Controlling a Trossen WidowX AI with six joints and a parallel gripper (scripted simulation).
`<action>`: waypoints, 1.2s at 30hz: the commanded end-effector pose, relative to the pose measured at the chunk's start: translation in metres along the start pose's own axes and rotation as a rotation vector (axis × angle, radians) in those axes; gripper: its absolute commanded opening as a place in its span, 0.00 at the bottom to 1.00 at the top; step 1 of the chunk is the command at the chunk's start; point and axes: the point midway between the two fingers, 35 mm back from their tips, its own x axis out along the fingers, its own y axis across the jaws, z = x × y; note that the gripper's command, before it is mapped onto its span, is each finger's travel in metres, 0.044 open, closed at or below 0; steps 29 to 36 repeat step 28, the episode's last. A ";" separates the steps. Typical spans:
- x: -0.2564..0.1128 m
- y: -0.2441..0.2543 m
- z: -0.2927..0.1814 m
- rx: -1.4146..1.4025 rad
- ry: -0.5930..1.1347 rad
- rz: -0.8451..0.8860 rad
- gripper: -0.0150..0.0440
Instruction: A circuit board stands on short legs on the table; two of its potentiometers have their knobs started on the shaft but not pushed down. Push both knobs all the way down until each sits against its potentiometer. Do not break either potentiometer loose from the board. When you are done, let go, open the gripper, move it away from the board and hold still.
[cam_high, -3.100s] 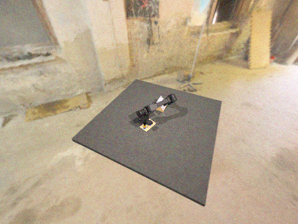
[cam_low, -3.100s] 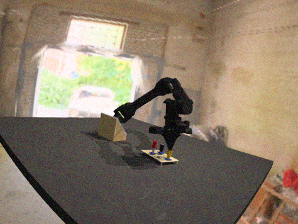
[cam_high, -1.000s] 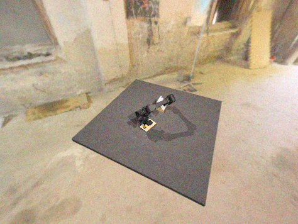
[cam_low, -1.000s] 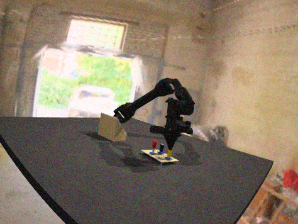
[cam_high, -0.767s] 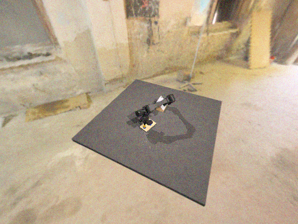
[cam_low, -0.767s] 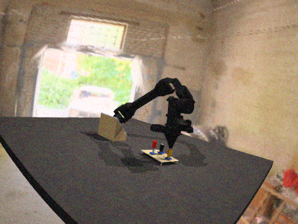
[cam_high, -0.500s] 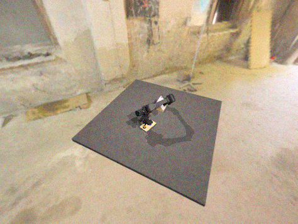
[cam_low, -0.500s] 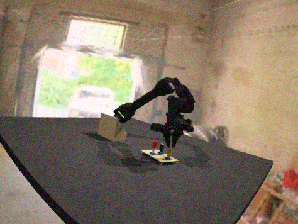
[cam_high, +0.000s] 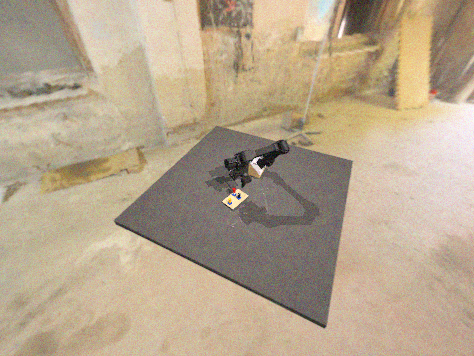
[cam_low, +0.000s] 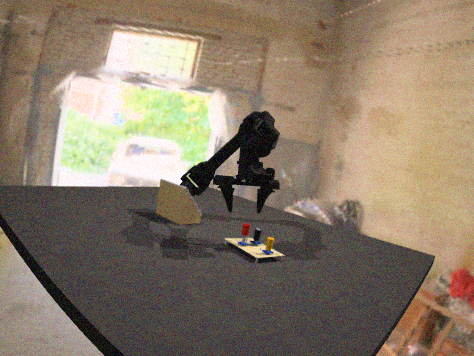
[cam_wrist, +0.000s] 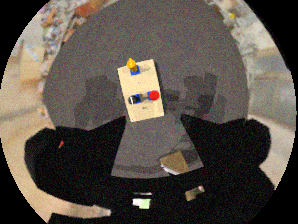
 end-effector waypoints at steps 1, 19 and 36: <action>-0.006 -0.014 -0.042 0.001 0.006 -0.001 1.00; -0.007 -0.025 -0.086 0.001 0.009 0.005 1.00; -0.007 -0.025 -0.086 0.001 0.009 0.005 1.00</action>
